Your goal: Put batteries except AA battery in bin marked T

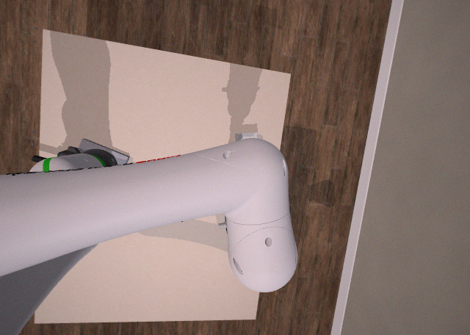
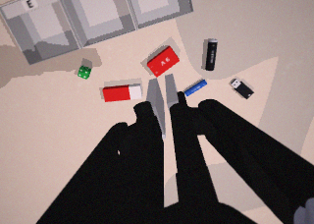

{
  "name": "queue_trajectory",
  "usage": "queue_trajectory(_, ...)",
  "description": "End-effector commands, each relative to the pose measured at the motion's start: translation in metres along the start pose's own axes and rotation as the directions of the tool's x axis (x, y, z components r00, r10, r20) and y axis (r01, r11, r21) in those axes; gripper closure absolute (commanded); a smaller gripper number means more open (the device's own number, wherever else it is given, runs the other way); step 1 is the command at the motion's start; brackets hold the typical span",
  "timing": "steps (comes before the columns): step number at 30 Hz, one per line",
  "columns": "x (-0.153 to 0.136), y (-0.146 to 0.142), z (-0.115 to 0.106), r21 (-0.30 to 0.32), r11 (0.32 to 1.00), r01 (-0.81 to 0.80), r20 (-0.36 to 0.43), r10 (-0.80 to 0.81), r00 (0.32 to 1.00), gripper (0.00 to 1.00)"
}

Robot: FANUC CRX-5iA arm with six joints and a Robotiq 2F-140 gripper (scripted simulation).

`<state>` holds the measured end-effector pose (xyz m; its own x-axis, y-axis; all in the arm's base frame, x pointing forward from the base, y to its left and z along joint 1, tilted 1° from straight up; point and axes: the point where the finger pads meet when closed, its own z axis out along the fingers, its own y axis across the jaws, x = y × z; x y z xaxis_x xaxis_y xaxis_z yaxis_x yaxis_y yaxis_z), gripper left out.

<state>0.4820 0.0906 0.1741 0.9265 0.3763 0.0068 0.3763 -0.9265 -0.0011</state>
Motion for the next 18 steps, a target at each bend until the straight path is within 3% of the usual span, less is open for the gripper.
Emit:
queue_trajectory(1, 0.025, 0.007, 0.021, 0.006, 0.992, 0.124, 0.000, -0.124, 0.992, 0.95)
queue_trajectory(6, 0.049, 0.014, 0.042, 0.009, 0.959, 0.283, -0.001, -0.283, 0.959, 0.95)
queue_trajectory(13, 0.092, 0.025, 0.081, 0.009, 0.959, 0.283, -0.001, -0.283, 0.959, 0.95)
queue_trajectory(18, 0.094, 0.026, 0.083, 0.009, 0.959, 0.283, -0.001, -0.283, 0.959, 0.95)
